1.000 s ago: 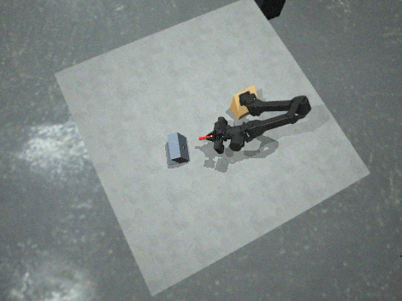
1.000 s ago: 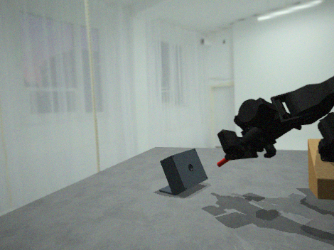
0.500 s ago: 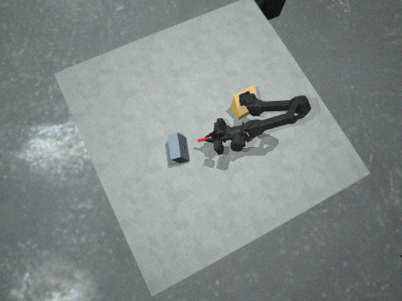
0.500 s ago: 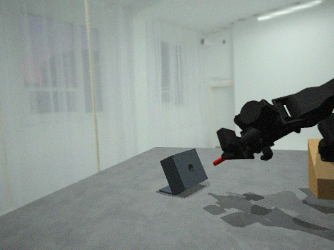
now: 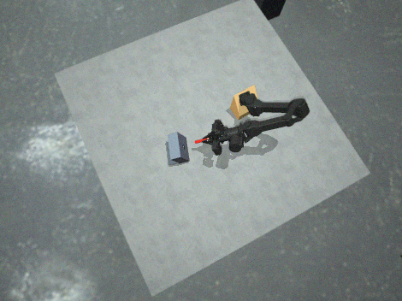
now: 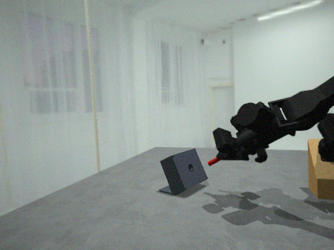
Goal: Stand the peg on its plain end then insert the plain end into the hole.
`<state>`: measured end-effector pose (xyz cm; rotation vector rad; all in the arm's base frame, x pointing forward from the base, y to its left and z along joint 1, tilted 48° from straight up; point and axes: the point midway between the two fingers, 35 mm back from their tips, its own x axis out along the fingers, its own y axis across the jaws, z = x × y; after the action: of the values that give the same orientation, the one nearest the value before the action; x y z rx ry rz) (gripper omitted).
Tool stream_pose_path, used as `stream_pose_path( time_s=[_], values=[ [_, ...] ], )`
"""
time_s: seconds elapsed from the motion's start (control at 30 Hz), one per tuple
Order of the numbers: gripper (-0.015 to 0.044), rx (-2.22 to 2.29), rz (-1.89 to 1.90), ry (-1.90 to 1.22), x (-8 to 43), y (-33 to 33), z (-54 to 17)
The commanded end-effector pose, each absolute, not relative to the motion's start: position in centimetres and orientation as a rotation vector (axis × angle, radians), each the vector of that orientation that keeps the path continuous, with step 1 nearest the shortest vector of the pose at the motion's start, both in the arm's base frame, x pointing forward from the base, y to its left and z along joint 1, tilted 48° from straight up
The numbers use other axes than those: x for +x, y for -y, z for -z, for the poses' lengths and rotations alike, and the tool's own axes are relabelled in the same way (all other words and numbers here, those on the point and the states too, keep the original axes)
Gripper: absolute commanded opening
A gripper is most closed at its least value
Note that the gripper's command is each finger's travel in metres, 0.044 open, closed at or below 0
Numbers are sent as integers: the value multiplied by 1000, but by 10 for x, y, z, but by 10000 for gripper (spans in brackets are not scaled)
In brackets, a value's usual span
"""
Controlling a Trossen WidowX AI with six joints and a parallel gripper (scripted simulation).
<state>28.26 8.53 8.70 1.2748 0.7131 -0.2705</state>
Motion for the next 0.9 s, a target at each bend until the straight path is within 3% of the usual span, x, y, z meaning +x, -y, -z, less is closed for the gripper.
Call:
stream_pose_path(
  time_s=[0.0, 0.87],
  values=[
    [0, 1285, 273, -701, 285, -85, -86],
    [0, 1349, 260, -630, 305, -89, -80]
  ],
)
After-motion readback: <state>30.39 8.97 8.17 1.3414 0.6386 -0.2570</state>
